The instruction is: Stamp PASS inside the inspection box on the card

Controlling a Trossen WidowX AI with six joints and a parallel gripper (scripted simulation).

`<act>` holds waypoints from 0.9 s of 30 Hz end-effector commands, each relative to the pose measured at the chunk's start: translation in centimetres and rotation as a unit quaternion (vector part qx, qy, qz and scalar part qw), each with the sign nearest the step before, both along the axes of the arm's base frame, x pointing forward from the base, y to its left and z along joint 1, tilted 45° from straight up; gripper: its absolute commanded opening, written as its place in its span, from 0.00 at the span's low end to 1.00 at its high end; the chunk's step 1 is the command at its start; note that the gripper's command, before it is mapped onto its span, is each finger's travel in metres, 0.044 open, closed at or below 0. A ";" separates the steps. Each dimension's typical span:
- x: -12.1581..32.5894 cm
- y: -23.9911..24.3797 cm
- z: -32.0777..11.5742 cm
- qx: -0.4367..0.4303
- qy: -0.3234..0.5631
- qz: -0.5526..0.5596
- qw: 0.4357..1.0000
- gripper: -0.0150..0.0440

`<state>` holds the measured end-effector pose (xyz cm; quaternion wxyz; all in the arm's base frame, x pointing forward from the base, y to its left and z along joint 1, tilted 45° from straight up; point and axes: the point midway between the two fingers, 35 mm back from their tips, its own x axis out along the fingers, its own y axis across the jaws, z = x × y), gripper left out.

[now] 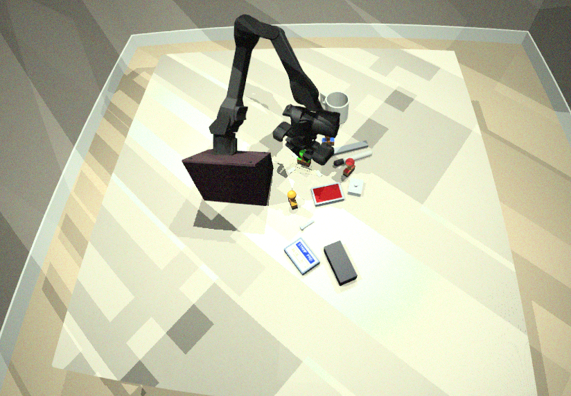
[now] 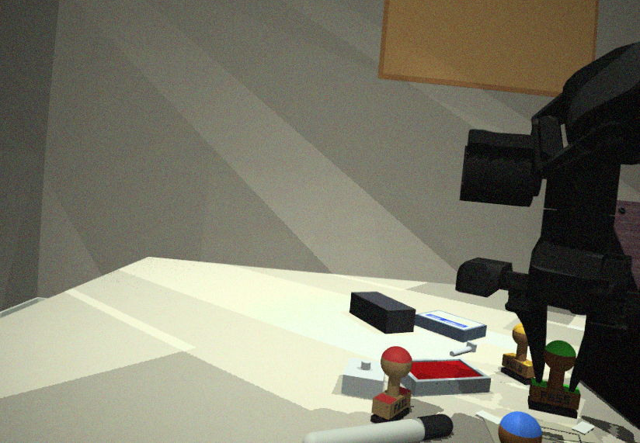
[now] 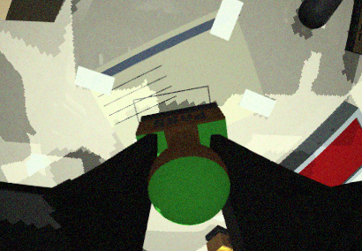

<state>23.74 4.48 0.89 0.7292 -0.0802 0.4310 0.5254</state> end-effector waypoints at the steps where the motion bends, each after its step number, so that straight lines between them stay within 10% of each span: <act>1: -0.1 0.2 -0.2 0.004 0.002 -0.002 1.000 0.25; 27: -0.2 1.5 -1.2 0.006 0.002 -0.001 1.000 0.25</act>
